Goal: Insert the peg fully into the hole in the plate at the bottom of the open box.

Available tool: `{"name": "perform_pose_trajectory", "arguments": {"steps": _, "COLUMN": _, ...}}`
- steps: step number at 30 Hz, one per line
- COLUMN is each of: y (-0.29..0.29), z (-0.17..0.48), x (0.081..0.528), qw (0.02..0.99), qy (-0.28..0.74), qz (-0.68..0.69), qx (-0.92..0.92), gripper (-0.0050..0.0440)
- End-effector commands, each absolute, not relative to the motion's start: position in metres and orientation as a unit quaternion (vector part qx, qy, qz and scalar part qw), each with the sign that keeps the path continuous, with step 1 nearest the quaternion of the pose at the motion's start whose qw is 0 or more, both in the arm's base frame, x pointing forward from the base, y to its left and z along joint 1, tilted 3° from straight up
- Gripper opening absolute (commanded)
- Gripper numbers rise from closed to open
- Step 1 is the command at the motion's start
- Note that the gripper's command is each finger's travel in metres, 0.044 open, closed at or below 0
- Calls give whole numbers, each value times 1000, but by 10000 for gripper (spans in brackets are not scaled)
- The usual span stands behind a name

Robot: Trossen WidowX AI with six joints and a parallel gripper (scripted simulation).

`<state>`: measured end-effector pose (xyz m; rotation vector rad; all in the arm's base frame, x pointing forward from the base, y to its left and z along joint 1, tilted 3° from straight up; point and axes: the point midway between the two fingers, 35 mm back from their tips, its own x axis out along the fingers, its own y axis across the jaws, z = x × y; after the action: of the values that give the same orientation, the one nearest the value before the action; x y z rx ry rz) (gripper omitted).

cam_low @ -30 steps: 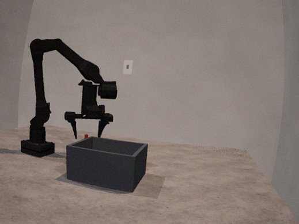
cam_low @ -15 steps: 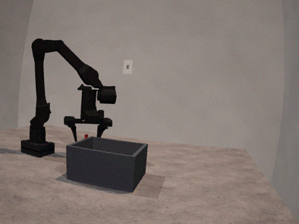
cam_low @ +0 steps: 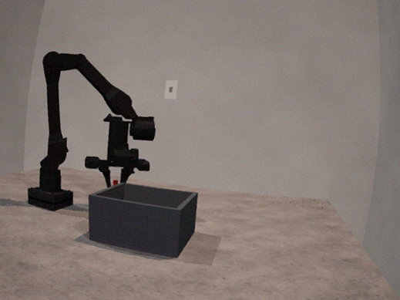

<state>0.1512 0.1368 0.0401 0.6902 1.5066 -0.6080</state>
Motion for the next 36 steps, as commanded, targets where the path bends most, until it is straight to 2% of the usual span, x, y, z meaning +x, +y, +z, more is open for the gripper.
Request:
{"name": "perform_pose_trajectory", "arguments": {"steps": 1, "y": 136, "z": 39, "x": 151, "qw": 635, "qy": 659, "qz": -268, "qx": 301, "gripper": 108}}
{"name": "perform_pose_trajectory", "arguments": {"steps": 14, "y": 136, "z": 39, "x": 151, "qw": 635, "qy": 659, "qz": -268, "qx": 301, "gripper": 35}}
{"name": "perform_pose_trajectory", "arguments": {"steps": 16, "y": 137, "z": 41, "x": 151, "qw": 635, "qy": 659, "qz": -268, "qx": 301, "gripper": 0}}
{"name": "perform_pose_trajectory", "arguments": {"steps": 36, "y": 138, "z": 94, "x": 157, "qw": 635, "qy": 659, "qz": -268, "qx": 301, "gripper": 0}}
